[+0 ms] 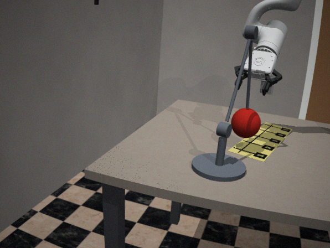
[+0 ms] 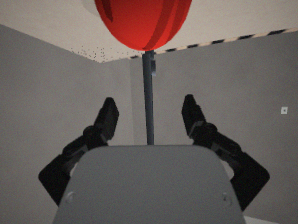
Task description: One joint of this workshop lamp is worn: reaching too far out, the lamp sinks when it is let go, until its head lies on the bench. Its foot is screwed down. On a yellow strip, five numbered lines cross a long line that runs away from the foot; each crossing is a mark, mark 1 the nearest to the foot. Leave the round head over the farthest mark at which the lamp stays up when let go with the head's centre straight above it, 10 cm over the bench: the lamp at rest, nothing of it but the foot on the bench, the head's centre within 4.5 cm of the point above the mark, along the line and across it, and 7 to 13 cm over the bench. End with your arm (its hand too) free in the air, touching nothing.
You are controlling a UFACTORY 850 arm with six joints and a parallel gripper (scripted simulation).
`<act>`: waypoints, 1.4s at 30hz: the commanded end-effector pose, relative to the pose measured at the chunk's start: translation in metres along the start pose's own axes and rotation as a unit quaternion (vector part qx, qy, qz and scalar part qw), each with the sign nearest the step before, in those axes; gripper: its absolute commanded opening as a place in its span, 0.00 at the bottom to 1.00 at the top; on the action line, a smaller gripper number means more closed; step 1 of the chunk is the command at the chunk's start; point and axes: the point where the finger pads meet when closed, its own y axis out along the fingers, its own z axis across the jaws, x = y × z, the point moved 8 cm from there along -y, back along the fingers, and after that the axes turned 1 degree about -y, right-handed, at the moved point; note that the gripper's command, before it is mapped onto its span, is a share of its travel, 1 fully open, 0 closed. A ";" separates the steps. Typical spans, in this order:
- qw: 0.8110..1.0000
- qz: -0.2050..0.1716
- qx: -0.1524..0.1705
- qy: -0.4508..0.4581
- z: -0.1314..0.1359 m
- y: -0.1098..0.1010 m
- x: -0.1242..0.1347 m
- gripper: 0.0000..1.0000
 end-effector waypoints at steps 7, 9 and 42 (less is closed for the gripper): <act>1.000 -0.001 -0.001 -0.001 -0.001 0.012 0.001 1.00; 1.000 -0.001 -0.001 -0.001 -0.001 0.013 0.001 1.00; 1.000 -0.001 -0.001 -0.001 -0.001 0.018 0.001 0.00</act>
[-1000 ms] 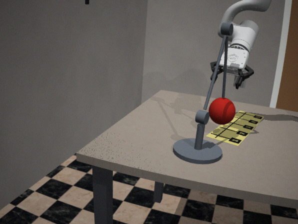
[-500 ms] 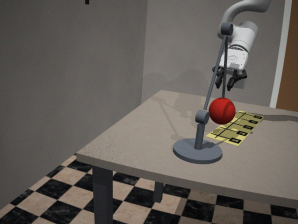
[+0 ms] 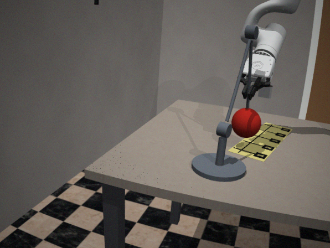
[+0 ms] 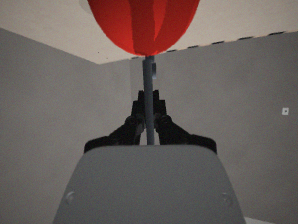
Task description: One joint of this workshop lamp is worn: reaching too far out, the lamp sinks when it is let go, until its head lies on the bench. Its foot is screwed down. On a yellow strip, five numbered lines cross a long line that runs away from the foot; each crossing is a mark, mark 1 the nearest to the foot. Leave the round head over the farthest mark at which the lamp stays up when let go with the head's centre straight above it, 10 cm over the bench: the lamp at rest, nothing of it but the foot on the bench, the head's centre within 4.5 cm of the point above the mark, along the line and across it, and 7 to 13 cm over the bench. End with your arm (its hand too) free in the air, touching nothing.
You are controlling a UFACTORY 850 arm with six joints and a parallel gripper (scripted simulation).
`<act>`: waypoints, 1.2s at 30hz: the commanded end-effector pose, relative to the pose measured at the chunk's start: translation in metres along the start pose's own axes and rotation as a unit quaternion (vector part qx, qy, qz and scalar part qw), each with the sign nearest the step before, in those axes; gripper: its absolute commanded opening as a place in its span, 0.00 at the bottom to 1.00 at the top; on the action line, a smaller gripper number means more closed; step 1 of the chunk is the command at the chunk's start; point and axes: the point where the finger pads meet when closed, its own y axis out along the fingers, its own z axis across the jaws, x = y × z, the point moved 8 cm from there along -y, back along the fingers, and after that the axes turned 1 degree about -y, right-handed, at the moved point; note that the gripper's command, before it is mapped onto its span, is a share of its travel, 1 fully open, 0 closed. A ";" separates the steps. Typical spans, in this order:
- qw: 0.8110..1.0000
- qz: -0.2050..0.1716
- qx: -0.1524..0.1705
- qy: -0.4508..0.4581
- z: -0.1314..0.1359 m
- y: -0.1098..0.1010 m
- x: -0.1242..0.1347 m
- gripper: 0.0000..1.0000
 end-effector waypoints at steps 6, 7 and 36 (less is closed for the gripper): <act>1.000 -0.001 -0.001 -0.001 -0.001 0.000 0.001 0.00; 1.000 -0.001 -0.001 -0.001 -0.001 0.000 0.001 0.00; 1.000 -0.001 -0.001 -0.001 0.000 -0.037 -0.037 0.00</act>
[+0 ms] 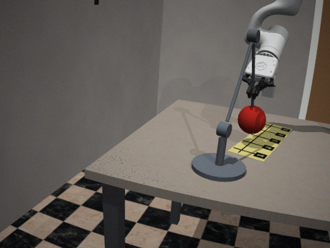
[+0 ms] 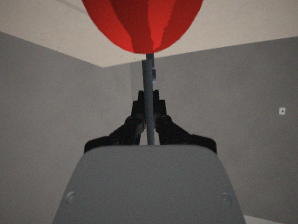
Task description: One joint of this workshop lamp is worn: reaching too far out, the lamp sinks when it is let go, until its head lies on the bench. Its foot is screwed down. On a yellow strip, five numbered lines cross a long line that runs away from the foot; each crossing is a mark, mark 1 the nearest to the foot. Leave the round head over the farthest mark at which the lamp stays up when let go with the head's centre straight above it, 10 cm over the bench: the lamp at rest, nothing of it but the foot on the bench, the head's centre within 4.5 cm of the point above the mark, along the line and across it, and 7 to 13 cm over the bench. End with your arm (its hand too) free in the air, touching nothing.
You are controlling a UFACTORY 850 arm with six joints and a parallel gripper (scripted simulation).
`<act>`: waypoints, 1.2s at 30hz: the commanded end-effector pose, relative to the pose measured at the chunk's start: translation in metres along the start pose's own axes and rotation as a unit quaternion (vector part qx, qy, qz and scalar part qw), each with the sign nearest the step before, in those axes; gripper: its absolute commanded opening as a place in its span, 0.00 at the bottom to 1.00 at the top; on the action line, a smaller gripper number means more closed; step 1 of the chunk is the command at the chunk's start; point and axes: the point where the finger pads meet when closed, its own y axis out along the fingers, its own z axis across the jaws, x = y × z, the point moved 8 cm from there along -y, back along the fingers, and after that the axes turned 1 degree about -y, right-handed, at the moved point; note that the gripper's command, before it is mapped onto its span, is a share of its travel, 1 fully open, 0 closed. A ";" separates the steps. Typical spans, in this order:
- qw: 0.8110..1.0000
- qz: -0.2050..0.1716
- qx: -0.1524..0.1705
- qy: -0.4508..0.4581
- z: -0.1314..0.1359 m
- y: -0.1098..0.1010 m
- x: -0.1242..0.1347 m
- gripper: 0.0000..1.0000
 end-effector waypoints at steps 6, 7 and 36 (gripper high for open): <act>1.000 0.000 0.000 -0.001 -0.001 -0.016 -0.015 0.00; 1.000 0.000 0.000 -0.001 -0.001 -0.018 -0.017 0.00; 1.000 0.000 0.000 -0.001 -0.001 -0.020 -0.018 1.00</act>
